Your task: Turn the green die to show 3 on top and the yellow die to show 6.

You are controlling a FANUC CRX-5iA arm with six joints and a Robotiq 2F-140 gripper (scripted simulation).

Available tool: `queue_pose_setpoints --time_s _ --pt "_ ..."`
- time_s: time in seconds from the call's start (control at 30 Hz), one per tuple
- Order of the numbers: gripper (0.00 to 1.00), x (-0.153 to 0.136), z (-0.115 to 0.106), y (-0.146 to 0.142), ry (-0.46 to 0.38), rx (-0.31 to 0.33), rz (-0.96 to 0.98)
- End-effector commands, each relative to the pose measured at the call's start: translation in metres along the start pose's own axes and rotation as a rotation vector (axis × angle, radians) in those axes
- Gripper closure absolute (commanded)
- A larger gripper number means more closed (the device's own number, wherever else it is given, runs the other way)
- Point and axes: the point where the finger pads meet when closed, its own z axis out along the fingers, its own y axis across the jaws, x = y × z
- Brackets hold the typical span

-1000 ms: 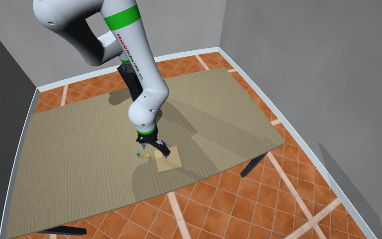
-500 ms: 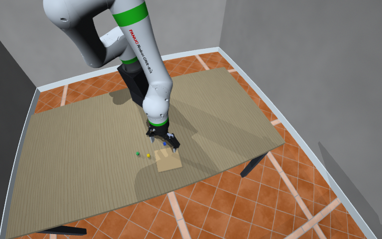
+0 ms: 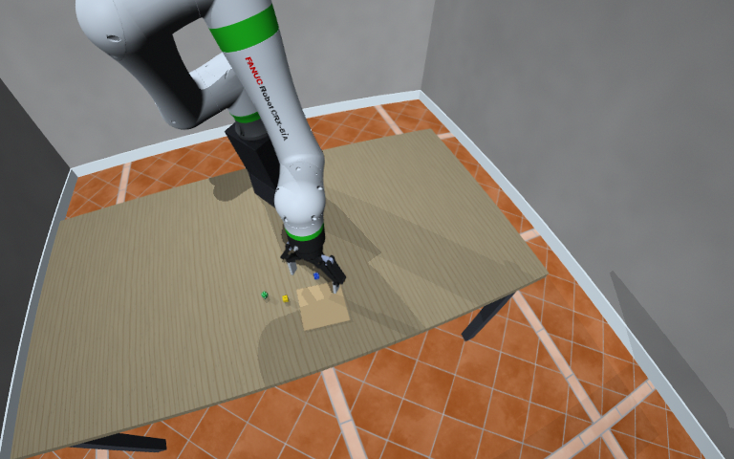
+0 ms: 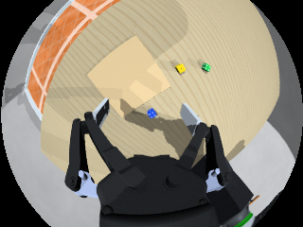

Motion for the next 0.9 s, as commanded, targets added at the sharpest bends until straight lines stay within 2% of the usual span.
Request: queue_pose_setpoints --time_s 0.0,0.67,0.87 --pt "0.00 0.0001 0.0000 -0.0001 0.003 0.002 0.000" --pt "0.00 0.0001 -0.0002 -0.0001 0.003 0.002 0.000" --pt "0.00 0.0001 -0.0093 0.0000 0.003 0.002 0.000"
